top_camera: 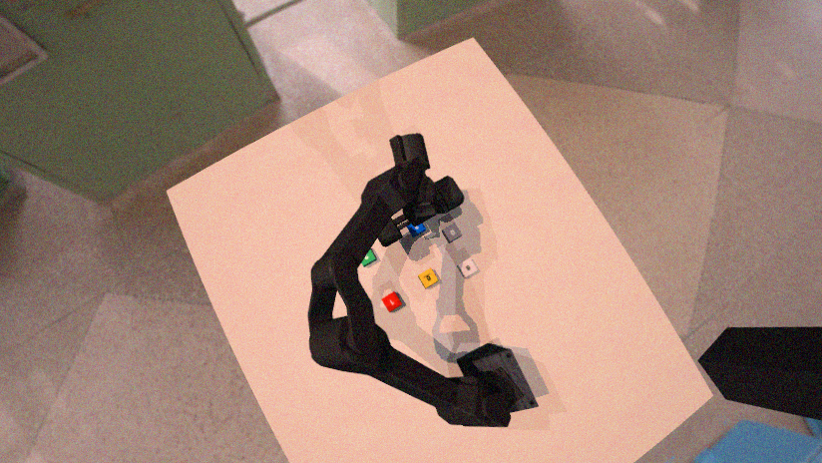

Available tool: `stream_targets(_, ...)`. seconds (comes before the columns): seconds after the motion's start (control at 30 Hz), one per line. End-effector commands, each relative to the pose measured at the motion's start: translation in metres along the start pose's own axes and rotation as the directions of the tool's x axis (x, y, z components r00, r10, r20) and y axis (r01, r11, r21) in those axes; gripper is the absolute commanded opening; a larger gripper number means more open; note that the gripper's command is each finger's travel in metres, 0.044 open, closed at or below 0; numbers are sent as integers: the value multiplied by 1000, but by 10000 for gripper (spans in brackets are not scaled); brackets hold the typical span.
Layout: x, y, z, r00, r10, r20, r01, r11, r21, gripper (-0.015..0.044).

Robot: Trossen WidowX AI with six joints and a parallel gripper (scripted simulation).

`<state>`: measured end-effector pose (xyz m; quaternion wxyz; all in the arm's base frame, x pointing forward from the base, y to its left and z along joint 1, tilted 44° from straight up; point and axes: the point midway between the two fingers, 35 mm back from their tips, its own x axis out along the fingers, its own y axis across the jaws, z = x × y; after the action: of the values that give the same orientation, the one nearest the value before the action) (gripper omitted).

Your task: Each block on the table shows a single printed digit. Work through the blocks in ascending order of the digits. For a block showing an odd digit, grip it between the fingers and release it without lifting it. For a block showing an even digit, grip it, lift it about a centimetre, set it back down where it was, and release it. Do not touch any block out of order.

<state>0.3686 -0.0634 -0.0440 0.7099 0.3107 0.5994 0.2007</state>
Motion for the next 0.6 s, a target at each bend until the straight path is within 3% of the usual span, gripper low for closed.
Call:
stream_targets(0.0,7,0,-1,1000,5,-2,-5,1000,7,400)
stream_targets(0.5,29,1,-2,1000,7,-2,-7,1000,7,400)
stream_targets(0.57,29,1,-2,1000,7,-2,-7,1000,7,348)
